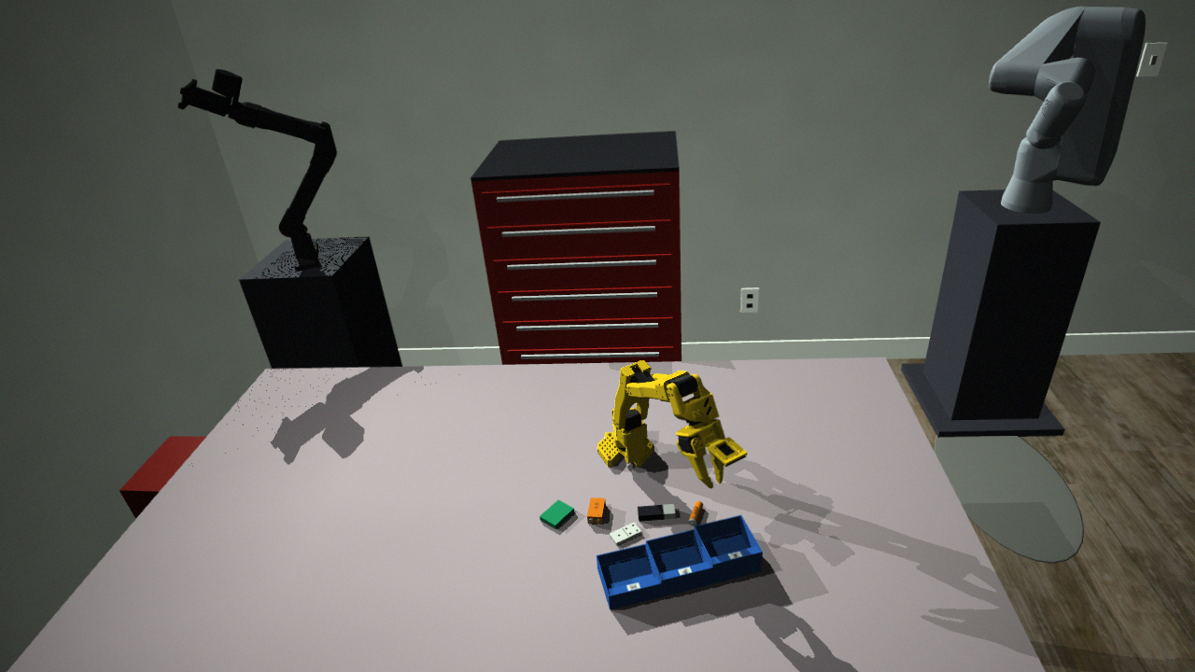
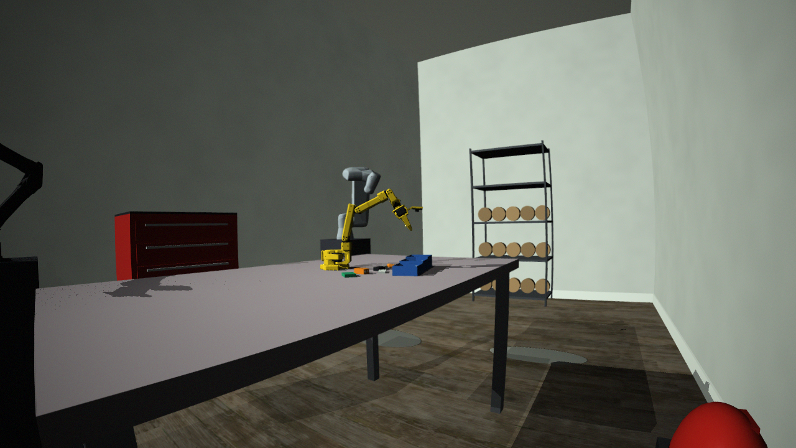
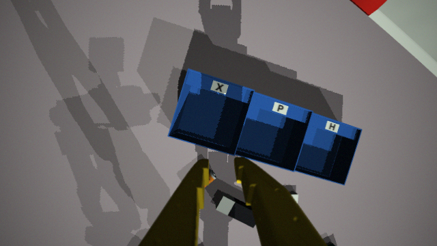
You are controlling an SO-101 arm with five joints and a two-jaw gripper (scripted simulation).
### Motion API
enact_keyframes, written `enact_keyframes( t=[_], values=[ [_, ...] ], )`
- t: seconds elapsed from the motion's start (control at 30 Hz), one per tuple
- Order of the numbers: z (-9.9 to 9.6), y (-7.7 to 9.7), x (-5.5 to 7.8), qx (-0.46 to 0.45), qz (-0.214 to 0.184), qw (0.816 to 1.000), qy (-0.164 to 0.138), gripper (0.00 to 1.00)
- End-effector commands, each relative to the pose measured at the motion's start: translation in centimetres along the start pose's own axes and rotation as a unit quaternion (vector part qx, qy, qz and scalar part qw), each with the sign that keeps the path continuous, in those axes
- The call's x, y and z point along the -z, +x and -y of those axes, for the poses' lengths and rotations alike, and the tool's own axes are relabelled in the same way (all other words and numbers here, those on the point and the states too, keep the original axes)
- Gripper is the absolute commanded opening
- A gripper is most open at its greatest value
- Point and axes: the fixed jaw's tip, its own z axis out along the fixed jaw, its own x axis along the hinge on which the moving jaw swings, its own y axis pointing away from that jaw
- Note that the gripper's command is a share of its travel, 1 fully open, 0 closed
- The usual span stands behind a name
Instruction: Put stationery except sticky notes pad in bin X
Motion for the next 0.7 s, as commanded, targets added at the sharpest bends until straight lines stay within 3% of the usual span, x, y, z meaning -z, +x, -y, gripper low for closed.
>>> enact_keyframes(
  t=[0.0, 0.33, 0.67],
  values=[
    [-0.3, -0.9, 1.6, 0.002, 0.032, 0.999, -0.002, 0.07],
    [0.2, 0.3, 1.1, 0.053, 0.007, 0.999, 0.002, 0.09],
    [1.7, 5.2, -0.2, 0.229, -0.081, 0.970, -0.009, 0.16]
  ],
)
